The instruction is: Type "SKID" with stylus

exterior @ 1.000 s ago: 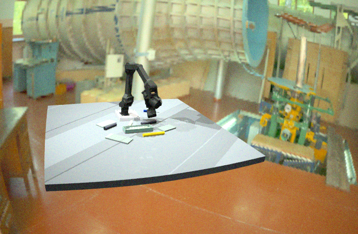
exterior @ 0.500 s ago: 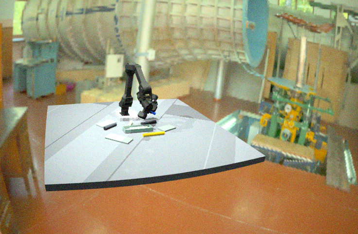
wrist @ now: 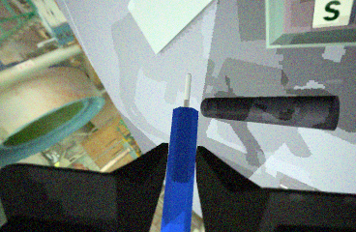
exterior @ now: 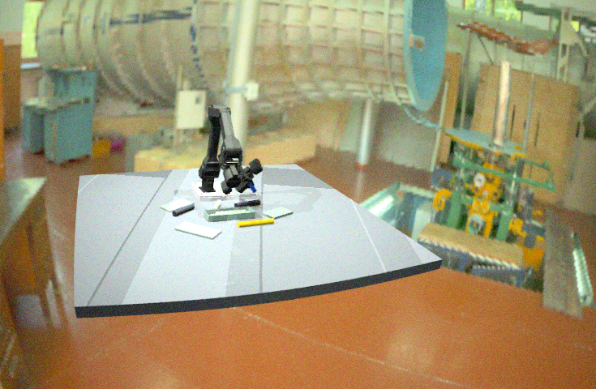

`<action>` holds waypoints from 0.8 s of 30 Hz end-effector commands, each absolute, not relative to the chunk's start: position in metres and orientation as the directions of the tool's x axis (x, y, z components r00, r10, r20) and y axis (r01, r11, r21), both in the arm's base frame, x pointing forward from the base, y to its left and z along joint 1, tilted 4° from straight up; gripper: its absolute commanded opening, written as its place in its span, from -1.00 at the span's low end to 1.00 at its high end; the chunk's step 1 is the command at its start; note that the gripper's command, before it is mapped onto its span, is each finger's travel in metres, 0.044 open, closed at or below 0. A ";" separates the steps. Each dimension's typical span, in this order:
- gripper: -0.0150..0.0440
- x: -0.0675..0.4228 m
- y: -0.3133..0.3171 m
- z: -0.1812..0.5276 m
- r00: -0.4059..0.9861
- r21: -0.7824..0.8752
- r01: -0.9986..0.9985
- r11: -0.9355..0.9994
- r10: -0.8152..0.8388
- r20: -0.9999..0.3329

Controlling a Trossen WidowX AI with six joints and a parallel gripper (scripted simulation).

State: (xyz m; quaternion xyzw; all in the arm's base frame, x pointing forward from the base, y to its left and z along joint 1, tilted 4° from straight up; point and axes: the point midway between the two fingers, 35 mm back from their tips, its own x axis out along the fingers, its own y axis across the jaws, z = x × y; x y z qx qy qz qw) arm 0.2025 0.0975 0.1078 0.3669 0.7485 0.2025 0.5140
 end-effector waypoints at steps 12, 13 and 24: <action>-0.49 0.227 0.067 0.120 -0.051 0.411 0.855 0.317 0.840 -0.541; -0.49 0.228 0.065 0.121 -0.039 0.386 0.877 0.286 0.844 -0.536; -0.49 0.242 0.038 0.130 0.085 0.085 0.995 -0.050 0.874 -0.479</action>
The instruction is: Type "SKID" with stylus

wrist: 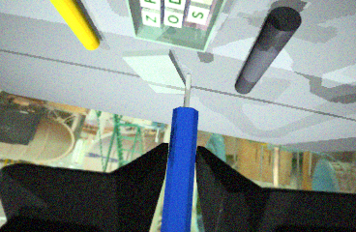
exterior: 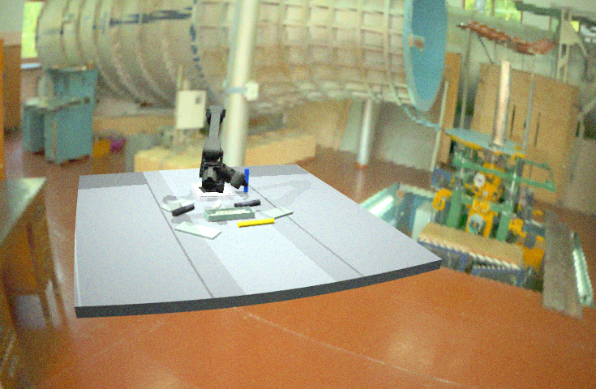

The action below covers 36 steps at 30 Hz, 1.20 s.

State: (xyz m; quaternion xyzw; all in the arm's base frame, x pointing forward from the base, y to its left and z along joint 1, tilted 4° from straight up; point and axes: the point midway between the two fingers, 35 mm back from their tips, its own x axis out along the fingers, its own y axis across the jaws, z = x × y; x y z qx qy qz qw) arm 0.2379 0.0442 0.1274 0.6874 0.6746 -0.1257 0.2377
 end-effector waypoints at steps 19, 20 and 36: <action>-0.49 0.244 0.038 0.095 0.087 0.080 0.995 -0.056 0.874 -0.478; -0.49 0.244 0.038 0.095 0.087 0.080 0.995 -0.056 0.874 -0.478; -0.22 0.243 0.039 0.093 0.087 0.080 0.995 -0.056 0.874 -0.478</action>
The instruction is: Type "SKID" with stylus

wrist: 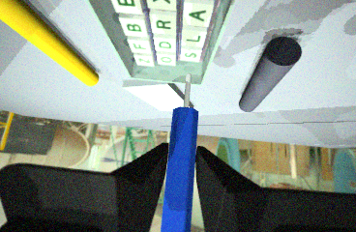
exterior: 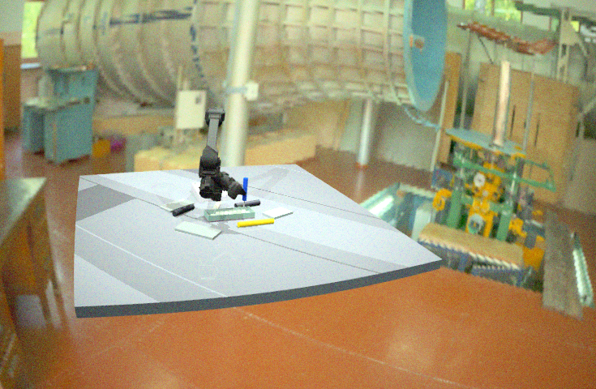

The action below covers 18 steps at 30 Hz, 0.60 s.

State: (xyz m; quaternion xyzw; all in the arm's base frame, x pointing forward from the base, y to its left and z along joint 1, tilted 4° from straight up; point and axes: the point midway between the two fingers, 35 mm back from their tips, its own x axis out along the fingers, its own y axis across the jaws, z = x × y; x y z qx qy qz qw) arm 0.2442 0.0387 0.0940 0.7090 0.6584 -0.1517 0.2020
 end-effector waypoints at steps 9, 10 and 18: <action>-0.22 0.244 0.040 0.087 0.087 0.080 0.995 -0.056 0.874 -0.478; -0.22 0.244 0.040 0.086 0.087 0.080 0.995 -0.056 0.874 -0.478; -0.22 0.244 0.040 0.083 0.087 0.080 0.995 -0.056 0.874 -0.478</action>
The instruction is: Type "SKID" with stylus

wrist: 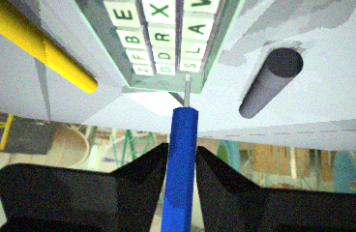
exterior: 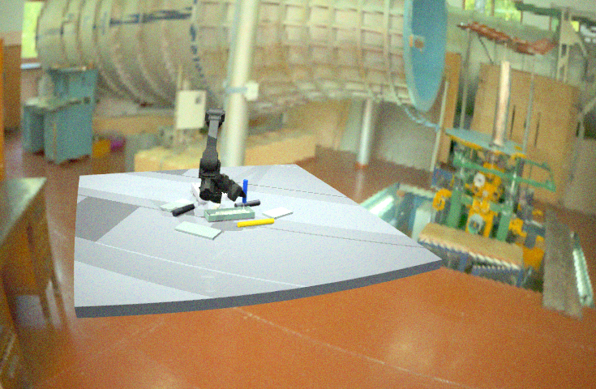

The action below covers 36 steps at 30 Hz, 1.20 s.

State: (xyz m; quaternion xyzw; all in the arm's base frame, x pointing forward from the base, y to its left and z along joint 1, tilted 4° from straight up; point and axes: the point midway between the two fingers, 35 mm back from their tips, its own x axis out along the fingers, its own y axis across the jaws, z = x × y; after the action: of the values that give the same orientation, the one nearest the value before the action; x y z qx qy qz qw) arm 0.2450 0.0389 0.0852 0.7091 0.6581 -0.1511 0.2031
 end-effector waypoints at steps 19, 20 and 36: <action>-0.22 0.245 0.040 0.075 0.087 0.080 0.995 -0.056 0.874 -0.478; -0.22 0.245 0.040 0.075 0.087 0.080 0.995 -0.056 0.874 -0.478; -0.22 0.244 0.039 0.090 0.087 0.080 0.995 -0.056 0.874 -0.478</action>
State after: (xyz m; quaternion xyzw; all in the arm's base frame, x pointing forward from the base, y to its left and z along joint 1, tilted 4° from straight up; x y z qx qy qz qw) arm 0.2437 0.0398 0.0803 0.7097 0.6589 -0.1533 0.1968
